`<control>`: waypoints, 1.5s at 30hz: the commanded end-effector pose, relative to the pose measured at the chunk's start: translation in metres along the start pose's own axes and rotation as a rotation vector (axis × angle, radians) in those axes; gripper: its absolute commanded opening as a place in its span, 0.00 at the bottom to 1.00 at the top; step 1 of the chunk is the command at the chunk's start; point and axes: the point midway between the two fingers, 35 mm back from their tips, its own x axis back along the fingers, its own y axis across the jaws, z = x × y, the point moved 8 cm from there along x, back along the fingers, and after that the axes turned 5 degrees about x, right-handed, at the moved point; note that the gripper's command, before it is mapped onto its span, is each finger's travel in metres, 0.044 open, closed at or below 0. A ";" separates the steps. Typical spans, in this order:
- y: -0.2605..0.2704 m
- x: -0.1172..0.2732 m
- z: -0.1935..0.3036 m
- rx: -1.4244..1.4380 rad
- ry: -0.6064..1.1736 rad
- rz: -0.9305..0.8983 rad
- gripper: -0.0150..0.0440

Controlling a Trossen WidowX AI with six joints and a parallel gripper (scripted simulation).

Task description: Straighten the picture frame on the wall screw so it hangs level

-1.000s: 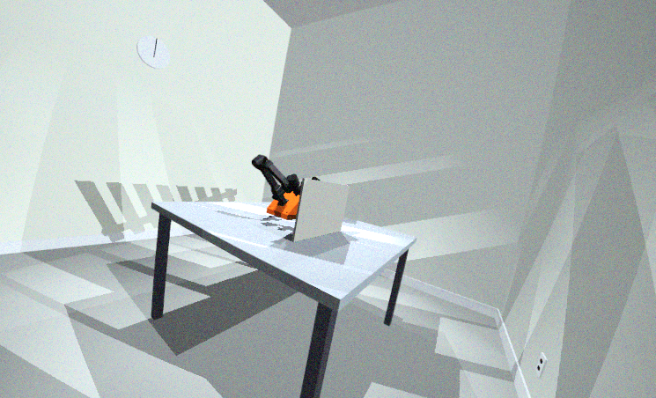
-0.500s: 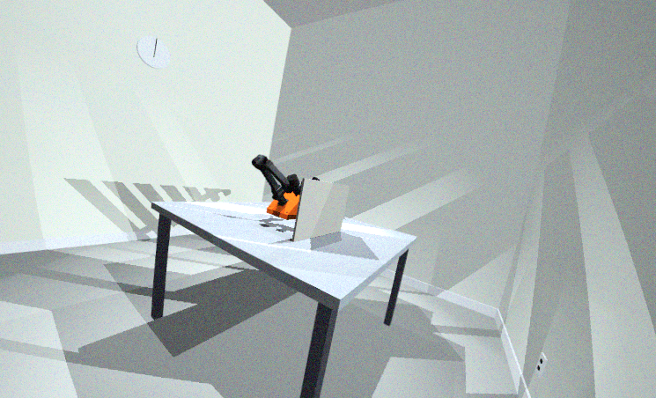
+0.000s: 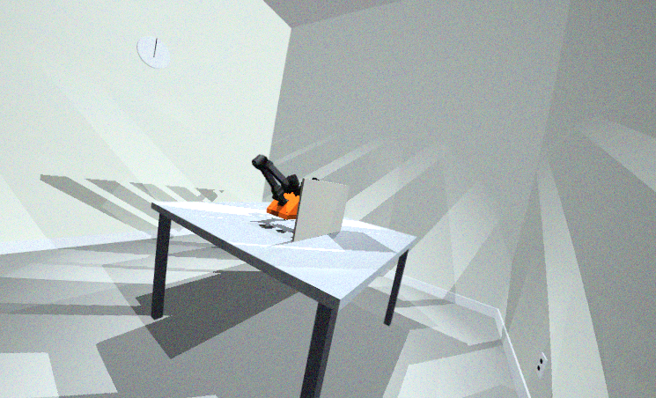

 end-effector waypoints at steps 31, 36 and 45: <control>-0.005 0.000 0.000 -0.001 0.001 -0.030 0.25; -0.005 0.000 0.001 -0.005 0.001 -0.030 0.25; -0.005 0.000 0.001 -0.078 0.002 -0.030 0.25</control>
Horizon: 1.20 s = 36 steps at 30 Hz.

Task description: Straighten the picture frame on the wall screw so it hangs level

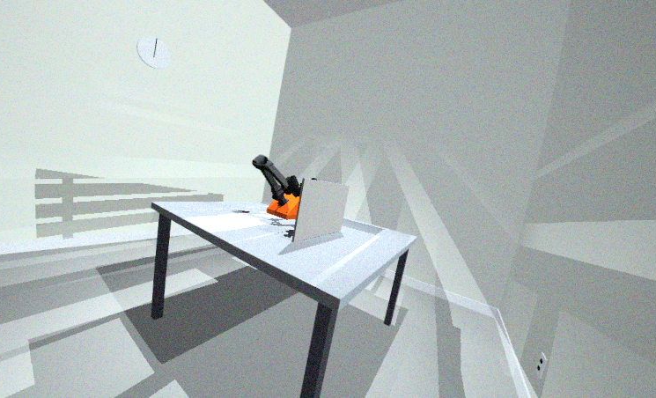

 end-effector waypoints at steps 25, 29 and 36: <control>-0.002 0.000 0.000 -0.160 -0.001 0.000 0.25; -0.002 0.000 0.000 -0.170 -0.001 0.000 0.25; -0.002 0.000 0.000 -0.207 -0.002 -0.001 0.25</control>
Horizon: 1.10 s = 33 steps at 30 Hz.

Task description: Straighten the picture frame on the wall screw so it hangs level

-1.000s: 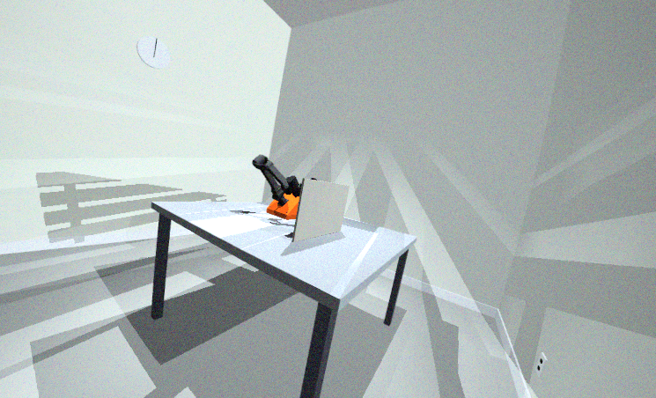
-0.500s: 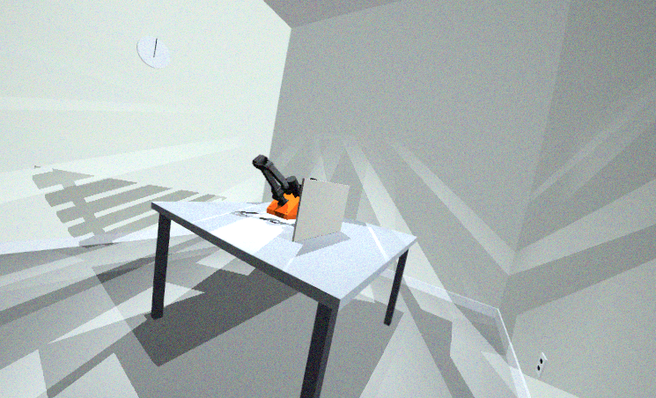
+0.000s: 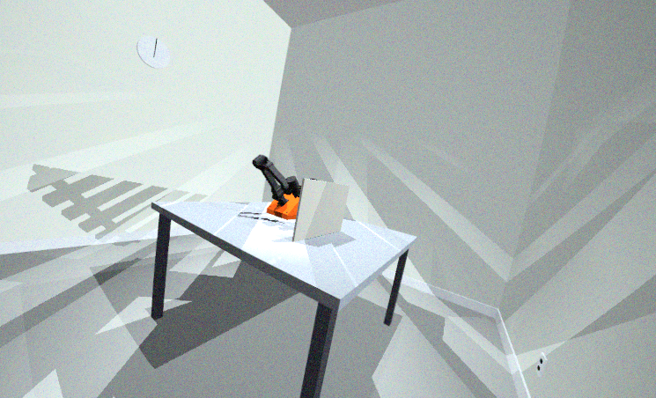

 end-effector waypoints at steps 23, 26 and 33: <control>0.000 0.000 0.000 -0.053 -0.001 0.000 0.69; 0.001 0.013 -0.003 -0.016 0.000 0.001 0.69; 0.003 0.073 -0.006 0.159 0.002 0.008 0.69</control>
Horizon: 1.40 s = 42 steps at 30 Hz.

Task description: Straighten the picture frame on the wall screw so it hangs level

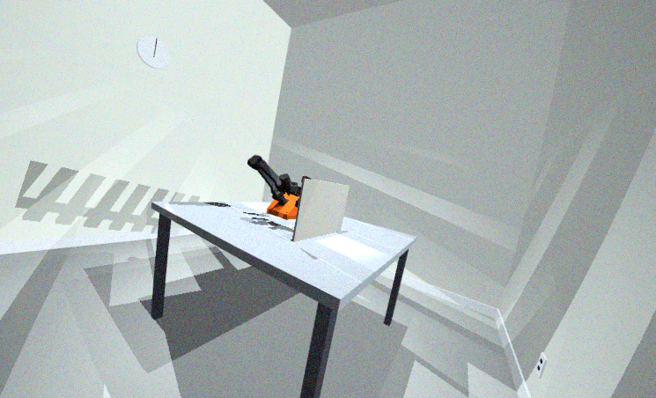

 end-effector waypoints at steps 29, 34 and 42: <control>0.041 0.128 0.012 0.141 0.010 0.000 0.69; 0.039 0.134 0.014 0.146 0.013 0.006 0.69; 0.039 0.134 0.014 0.146 0.013 0.006 0.69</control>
